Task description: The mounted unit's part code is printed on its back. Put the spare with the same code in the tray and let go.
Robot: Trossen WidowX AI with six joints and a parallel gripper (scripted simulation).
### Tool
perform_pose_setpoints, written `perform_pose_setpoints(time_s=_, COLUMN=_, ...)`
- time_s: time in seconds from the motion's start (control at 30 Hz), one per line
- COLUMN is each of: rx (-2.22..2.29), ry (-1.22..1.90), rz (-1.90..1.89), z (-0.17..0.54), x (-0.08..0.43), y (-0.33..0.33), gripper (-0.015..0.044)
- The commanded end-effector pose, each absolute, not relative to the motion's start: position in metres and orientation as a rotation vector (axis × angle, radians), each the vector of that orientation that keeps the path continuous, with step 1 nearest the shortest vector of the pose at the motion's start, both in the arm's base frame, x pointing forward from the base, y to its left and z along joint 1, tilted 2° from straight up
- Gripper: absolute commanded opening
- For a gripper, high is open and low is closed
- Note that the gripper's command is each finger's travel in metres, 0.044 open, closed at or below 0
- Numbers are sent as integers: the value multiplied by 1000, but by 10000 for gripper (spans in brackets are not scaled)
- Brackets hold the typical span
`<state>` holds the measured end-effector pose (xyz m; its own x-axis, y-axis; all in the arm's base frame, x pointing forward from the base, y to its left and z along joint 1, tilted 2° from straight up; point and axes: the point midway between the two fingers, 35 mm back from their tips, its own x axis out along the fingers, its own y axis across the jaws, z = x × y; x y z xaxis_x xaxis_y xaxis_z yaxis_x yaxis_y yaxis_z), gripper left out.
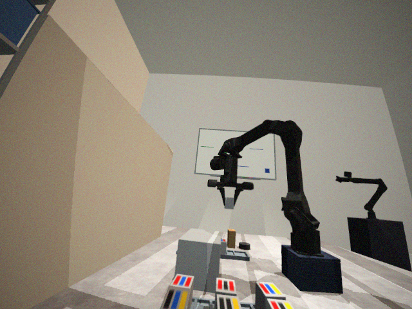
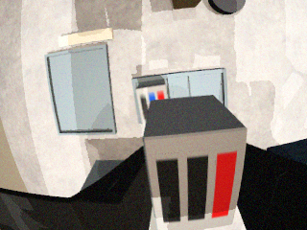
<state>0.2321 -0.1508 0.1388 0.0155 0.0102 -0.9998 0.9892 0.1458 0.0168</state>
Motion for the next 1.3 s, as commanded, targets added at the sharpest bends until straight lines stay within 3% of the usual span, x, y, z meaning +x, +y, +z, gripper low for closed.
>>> perform_pose_setpoints(time_s=0.0, rx=1121, ry=1267, rz=-1084, z=141, x=249, y=-152, gripper=0)
perform_pose_setpoints(time_s=0.8, rx=1126, ry=1261, rz=-1076, z=135, x=359, y=-136, gripper=0)
perform_pose_setpoints(time_s=1.27, rx=1126, ry=1261, rz=-1076, z=125, x=364, y=-136, gripper=0)
